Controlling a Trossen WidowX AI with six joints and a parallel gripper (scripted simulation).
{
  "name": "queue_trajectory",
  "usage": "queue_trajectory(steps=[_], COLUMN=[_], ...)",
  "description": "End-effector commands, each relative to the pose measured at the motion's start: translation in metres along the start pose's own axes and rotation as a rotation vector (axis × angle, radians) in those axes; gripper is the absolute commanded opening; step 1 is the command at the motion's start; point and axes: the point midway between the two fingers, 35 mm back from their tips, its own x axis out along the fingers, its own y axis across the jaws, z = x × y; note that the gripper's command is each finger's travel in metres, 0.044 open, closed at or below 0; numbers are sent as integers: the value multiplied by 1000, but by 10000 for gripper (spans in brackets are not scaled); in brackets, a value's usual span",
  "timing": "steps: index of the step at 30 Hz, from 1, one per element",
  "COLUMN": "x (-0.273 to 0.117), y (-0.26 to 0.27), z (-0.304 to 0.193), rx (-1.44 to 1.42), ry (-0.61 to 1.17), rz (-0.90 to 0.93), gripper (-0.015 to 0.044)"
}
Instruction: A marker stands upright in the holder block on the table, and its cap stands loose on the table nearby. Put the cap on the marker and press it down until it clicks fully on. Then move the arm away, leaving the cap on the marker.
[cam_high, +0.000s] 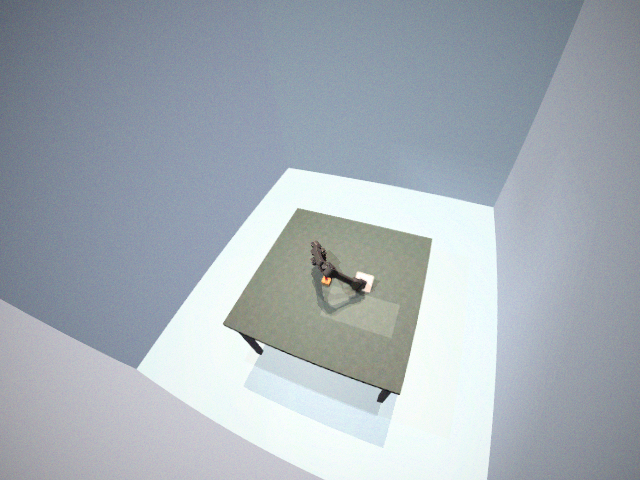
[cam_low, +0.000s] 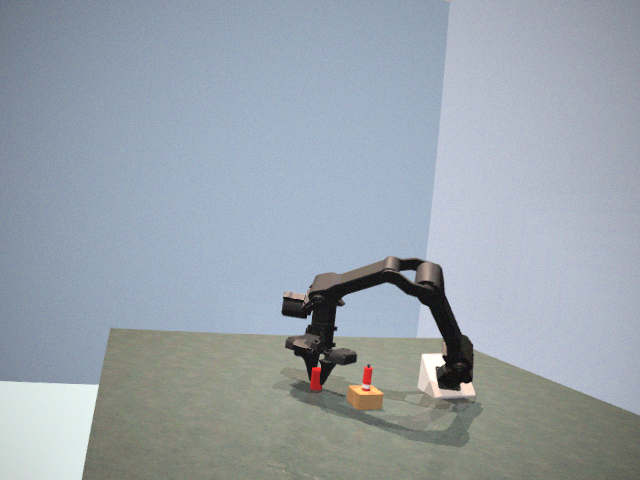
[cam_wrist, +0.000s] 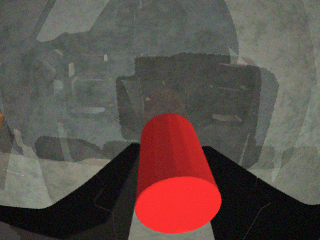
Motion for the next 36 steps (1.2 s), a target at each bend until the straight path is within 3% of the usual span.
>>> queue_trajectory(steps=[1, 3, 7, 36], x=[1, 1, -6, -70], y=[0, 0, -1, 16], z=[0, 0, 1, 1], rx=[6, 6, 6, 7], ry=[-3, -3, -3, -1], rz=[2, 2, 1, 1], gripper=[96, 83, 0, 0])
